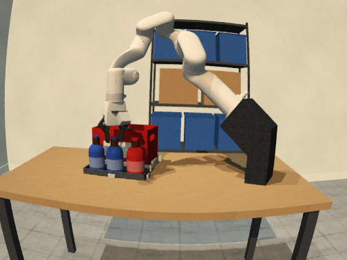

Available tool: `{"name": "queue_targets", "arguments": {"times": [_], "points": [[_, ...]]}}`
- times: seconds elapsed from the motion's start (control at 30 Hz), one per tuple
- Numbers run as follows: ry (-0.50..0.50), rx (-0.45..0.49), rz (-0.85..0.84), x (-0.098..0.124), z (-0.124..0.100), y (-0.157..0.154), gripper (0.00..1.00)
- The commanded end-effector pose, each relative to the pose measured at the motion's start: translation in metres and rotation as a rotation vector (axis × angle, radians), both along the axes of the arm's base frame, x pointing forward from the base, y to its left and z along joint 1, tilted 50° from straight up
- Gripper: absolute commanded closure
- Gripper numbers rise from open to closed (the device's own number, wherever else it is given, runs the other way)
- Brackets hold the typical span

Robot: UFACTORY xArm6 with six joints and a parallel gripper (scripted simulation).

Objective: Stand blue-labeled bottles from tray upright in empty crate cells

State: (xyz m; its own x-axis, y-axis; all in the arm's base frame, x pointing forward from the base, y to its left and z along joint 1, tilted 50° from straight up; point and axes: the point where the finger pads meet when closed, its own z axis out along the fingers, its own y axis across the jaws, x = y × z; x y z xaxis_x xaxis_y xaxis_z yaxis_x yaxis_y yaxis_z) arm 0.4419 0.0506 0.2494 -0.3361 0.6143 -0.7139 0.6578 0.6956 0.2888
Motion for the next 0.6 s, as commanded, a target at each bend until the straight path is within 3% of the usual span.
{"name": "queue_targets", "arguments": {"times": [0.0, 0.4, 0.43, 0.57], "points": [[-0.002, 0.001, 0.001, 0.0007, 0.0008, 0.0004, 0.35], [-0.002, 0.001, 0.001, 0.0007, 0.0008, 0.0003, 0.35], [-0.002, 0.001, 0.001, 0.0007, 0.0008, 0.0003, 1.0], [-0.002, 0.001, 0.001, 0.0007, 0.0008, 0.0003, 1.0]]}}
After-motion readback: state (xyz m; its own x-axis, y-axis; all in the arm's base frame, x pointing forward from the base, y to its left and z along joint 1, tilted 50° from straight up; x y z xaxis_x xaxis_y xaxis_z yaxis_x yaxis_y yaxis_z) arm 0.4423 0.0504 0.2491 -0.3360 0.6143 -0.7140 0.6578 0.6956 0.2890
